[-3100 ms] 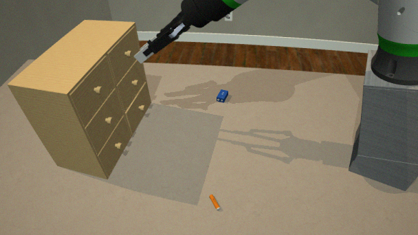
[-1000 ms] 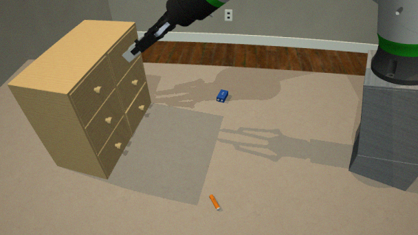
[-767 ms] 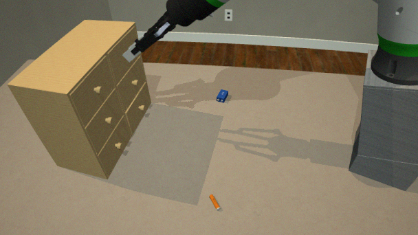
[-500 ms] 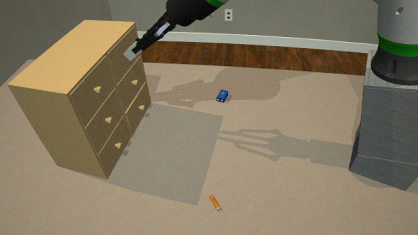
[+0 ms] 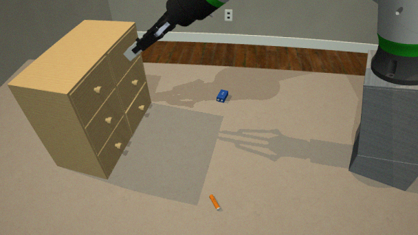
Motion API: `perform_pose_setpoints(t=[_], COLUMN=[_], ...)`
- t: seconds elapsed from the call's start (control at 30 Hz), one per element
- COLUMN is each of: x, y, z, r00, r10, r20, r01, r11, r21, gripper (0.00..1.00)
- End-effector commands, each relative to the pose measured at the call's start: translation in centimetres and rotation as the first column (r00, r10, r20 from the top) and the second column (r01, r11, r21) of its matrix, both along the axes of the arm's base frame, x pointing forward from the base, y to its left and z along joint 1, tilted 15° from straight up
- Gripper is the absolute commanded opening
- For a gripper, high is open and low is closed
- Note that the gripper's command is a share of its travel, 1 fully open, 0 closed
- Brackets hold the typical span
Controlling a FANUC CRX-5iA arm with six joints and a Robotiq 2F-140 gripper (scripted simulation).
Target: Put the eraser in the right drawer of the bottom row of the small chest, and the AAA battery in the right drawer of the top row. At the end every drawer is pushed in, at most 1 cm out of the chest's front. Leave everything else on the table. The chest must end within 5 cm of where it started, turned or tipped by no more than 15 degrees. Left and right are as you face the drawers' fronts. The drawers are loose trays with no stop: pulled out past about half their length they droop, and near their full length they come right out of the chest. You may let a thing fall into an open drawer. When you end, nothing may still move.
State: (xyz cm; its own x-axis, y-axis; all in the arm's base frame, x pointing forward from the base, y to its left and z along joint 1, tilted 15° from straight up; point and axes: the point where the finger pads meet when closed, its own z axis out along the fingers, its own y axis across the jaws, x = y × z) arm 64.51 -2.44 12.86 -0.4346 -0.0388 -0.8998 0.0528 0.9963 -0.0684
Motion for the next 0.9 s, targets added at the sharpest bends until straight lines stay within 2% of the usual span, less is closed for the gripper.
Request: perform_pose_setpoints(t=[0.0,0.87], x=[0.0,-1.1], y=[0.0,0.0], z=[0.0,-0.3], r00=[1.000,1.000], r10=[0.000,0.000], r20=[0.000,0.000], r01=[0.000,0.000], r11=[1.000,1.000], r21=[0.000,0.000], gripper=[0.08,0.08])
